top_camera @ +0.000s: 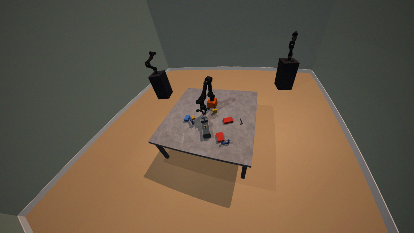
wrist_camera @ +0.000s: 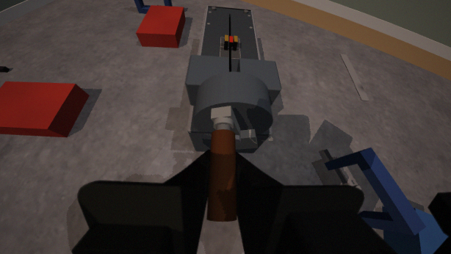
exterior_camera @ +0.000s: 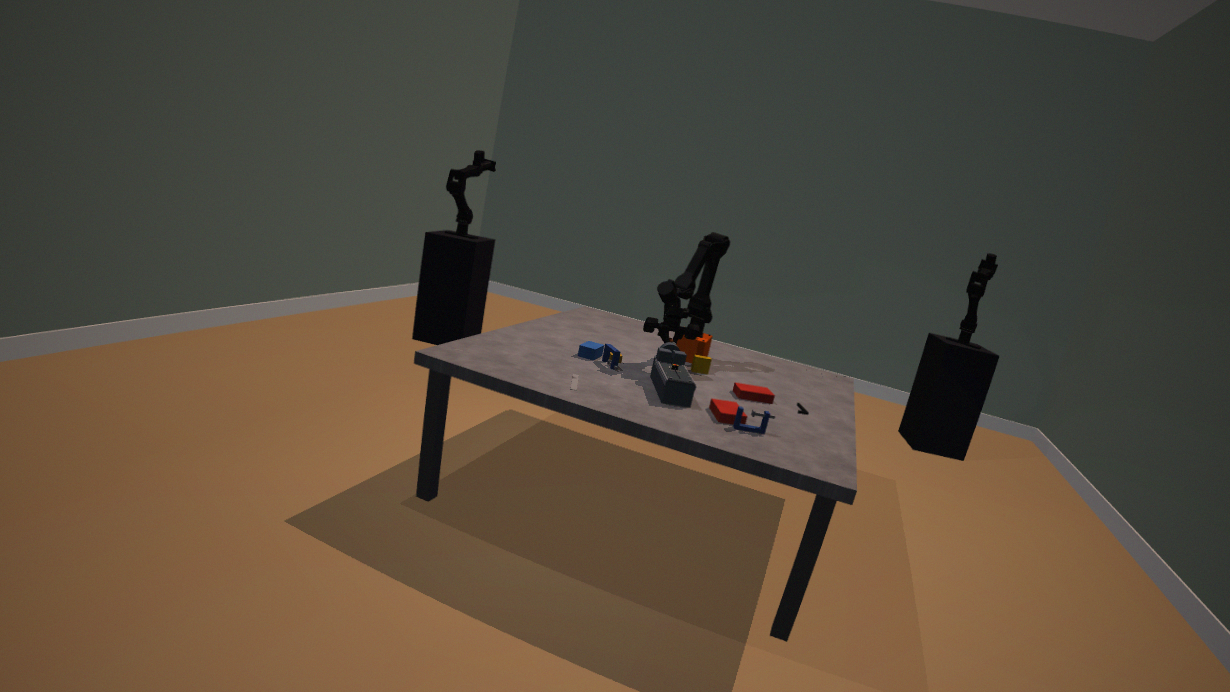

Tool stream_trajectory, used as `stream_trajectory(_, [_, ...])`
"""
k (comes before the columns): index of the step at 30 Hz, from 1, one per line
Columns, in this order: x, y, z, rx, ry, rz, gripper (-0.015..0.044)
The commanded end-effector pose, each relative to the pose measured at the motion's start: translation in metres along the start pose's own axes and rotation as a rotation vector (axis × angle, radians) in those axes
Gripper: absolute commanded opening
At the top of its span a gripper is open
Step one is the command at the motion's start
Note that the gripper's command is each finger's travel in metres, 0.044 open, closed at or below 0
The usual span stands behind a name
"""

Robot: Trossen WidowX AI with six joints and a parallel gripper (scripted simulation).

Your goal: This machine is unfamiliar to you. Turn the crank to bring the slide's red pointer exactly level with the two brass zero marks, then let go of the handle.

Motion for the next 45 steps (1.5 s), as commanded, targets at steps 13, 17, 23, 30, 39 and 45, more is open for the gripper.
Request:
stream_trajectory(13, [0.000, 0.000, 0.000, 0.000, 0.000, 0.000, 0.0105])
stream_trajectory(17, [0.000, 0.000, 0.000, 0.000, 0.000, 0.000, 0.0210])
stream_trajectory(23, [0.000, 0.000, 0.000, 0.000, 0.000, 0.000, 0.0368])
stream_trajectory(30, [-0.008, 0.006, -0.001, 0.000, 0.000, 0.000, 0.0440])
stream_trajectory(39, [-0.034, 0.033, 0.000, 0.000, 0.000, 0.000, 0.0440])
stream_trajectory(45, [-0.050, 0.048, 0.000, 0.001, -0.002, 0.001, 0.0440])
Point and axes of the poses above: the point midway between the two fingers, 35 mm back from their tips, its own y axis back along the fingers, its own z axis across the jaws, x = y × z, the point moved 1 cm from there along y, back along the fingers, and after that the axes turned 1 degree about -y, right-handed, at the moved point
